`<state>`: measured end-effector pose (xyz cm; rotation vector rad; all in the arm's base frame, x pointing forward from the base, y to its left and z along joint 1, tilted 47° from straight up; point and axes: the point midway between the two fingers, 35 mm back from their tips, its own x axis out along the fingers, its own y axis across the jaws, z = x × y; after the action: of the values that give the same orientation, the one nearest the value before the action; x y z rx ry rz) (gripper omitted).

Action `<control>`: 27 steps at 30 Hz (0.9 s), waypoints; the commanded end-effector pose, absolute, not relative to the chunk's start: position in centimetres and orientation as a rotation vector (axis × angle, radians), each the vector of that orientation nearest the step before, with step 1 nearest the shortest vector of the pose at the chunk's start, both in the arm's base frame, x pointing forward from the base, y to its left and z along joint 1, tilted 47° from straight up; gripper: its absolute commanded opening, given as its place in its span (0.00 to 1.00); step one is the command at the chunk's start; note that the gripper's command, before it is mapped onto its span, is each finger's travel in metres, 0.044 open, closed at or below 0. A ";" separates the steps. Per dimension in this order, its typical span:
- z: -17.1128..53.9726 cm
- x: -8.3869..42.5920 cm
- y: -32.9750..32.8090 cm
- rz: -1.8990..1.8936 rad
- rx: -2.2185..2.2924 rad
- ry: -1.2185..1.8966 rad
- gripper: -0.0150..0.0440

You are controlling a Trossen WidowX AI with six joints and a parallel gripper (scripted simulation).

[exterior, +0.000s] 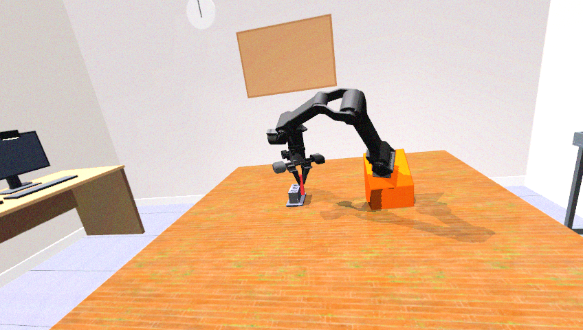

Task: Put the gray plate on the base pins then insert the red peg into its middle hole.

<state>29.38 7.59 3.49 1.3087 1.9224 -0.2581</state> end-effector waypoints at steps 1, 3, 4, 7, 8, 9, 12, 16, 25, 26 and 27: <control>3.0 30.2 6.9 -0.254 1.305 1.913 0.25; 2.6 30.6 6.6 -0.254 1.305 1.913 0.25; 2.4 30.8 6.5 -0.254 1.305 1.913 0.25; 1.8 31.3 6.0 -0.253 1.304 1.912 0.25; 1.6 31.5 5.8 -0.253 1.304 1.912 0.25; 1.4 31.7 5.6 -0.252 1.304 1.912 0.25; 0.8 32.1 5.1 -0.251 1.304 1.912 0.25; -0.1 32.8 4.4 -0.250 1.304 1.911 0.25; -2.2 34.0 2.9 -0.248 1.305 1.910 0.25; -2.4 34.1 2.7 -0.248 1.305 1.909 0.25; -2.7 34.2 2.5 -0.248 1.305 1.909 0.25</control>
<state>33.68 3.10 -2.21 1.3092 1.9178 -0.2514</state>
